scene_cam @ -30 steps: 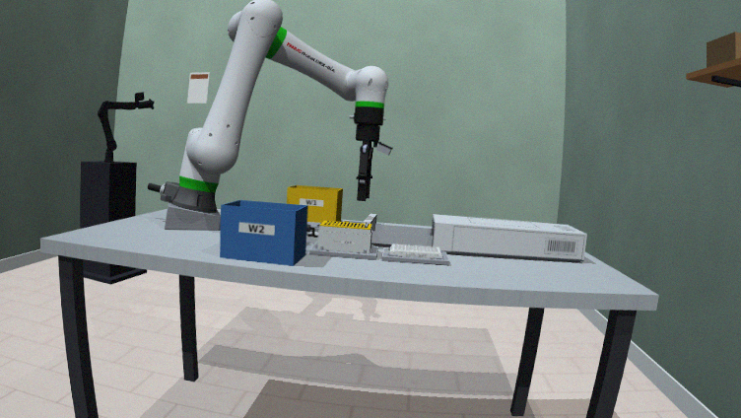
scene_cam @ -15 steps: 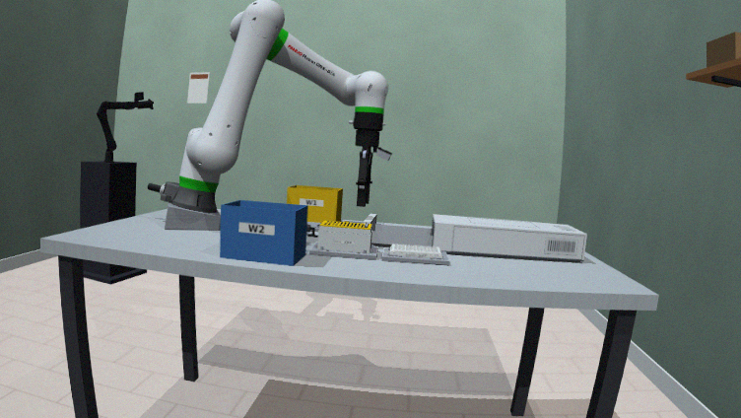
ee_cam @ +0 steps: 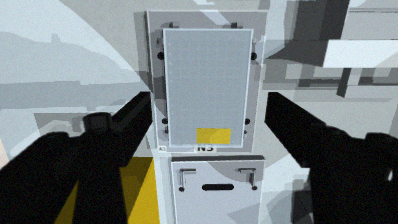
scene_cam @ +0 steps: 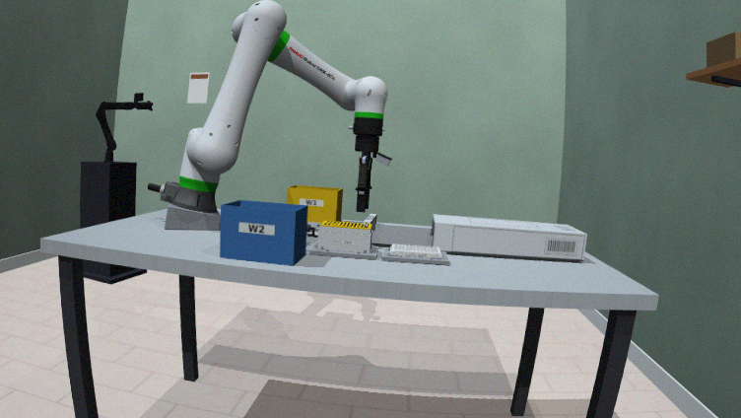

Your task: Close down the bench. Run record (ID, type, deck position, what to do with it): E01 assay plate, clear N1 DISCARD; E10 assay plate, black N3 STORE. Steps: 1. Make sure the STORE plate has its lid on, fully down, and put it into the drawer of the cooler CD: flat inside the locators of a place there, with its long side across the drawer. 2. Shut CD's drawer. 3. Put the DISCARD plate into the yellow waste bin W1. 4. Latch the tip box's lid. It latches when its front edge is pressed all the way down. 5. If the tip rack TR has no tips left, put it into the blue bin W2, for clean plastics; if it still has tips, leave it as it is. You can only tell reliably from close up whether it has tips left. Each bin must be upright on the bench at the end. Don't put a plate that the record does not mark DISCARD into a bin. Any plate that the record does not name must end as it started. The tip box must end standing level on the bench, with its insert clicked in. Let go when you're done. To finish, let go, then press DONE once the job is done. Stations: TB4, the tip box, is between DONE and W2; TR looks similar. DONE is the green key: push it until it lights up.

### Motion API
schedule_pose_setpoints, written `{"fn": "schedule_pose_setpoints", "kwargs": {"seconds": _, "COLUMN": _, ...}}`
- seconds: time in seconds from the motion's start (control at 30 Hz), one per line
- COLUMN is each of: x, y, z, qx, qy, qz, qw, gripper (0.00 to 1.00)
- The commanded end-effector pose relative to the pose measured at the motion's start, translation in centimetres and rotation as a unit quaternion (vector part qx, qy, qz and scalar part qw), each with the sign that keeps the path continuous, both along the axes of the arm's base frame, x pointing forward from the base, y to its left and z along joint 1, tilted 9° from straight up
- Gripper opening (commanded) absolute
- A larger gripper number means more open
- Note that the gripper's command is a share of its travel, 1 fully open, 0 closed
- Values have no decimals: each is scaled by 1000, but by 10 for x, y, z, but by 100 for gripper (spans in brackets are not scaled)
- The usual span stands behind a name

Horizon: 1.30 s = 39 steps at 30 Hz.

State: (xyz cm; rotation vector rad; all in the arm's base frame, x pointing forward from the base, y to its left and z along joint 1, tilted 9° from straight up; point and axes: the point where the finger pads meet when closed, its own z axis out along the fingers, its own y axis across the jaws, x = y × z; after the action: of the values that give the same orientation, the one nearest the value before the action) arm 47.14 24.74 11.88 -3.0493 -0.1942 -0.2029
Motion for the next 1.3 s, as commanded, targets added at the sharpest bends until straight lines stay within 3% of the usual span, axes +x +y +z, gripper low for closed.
{"fn": "schedule_pose_setpoints", "kwargs": {"seconds": 0.0, "x": 1, "y": 1, "z": -3, "qx": 0, "qy": -1, "qz": 0, "qw": 1000, "gripper": 70}}
{"fn": "schedule_pose_setpoints", "kwargs": {"seconds": 1.27, "x": 6, "y": 4, "z": -43, "qx": 0, "qy": -1, "qz": 0, "qw": 1000, "gripper": 70}}
